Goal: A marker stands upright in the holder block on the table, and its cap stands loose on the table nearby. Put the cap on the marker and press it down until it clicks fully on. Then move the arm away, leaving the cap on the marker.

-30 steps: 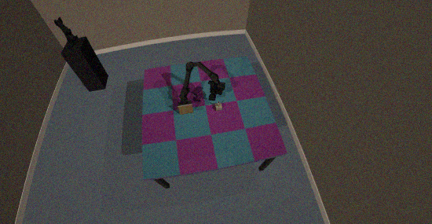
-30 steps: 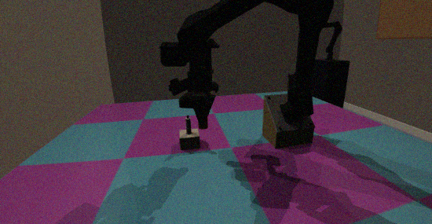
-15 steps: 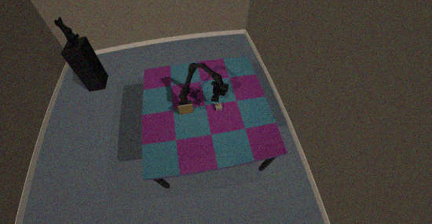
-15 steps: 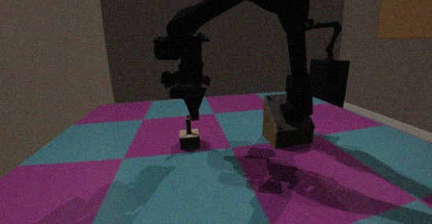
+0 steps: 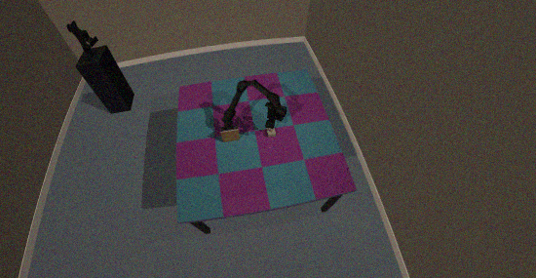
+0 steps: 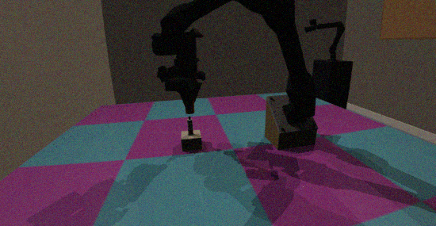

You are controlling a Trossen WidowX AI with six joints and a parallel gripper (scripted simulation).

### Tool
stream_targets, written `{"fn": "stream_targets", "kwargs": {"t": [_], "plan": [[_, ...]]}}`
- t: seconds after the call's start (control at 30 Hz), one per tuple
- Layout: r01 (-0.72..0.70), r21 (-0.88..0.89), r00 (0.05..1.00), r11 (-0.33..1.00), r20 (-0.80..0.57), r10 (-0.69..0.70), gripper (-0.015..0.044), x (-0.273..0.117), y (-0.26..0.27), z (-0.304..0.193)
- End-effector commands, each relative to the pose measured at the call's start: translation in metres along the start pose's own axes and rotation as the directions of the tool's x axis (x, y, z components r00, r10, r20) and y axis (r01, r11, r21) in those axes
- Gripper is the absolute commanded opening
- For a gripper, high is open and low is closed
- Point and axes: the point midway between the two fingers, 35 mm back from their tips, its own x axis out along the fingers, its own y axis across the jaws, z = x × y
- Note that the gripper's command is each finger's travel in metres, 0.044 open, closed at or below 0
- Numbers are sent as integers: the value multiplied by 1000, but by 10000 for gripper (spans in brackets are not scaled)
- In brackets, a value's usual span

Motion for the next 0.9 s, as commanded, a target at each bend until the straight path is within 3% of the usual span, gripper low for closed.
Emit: {"fn": "stream_targets", "kwargs": {"t": [0.0, 0.87], "plan": [[4, -4, 1000, 1000, -2, -4, 0, -4, -7, 6], [3, -4, 1000, 1000, -1, -3, 0, 27, -7, 7]]}}
